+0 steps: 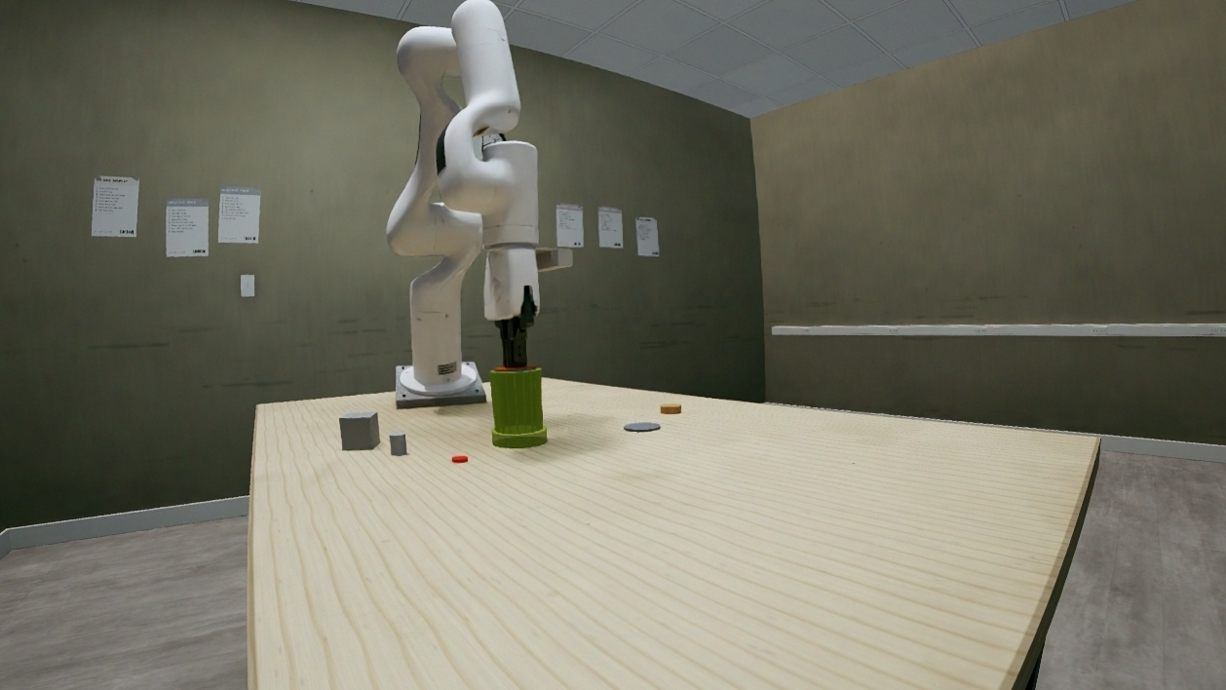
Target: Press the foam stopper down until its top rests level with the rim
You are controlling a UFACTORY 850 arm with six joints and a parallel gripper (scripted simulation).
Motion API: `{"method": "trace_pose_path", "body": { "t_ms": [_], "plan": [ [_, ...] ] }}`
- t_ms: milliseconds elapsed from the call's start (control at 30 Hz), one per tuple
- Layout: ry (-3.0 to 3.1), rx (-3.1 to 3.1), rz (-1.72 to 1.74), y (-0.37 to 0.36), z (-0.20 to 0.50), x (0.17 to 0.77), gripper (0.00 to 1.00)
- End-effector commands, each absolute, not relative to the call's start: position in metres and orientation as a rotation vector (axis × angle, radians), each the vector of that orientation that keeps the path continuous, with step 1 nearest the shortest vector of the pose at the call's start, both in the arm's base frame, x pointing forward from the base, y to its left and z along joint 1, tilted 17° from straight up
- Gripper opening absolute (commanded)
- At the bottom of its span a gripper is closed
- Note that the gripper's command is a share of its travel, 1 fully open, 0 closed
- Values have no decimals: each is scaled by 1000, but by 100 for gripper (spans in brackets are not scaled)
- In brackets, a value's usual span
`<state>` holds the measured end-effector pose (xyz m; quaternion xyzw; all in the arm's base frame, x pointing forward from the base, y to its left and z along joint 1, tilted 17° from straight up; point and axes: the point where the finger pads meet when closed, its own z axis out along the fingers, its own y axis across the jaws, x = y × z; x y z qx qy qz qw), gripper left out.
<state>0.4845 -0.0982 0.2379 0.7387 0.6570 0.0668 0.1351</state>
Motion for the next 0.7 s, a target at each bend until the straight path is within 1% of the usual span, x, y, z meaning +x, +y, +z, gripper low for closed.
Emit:
{"method": "trace_pose_path", "body": {
  "t_ms": [0, 667],
  "plan": [
    [1903, 2139, 195, -98, 238, 485, 0],
    [1903, 2139, 195, -99, 230, 488, 0]
  ]
}}
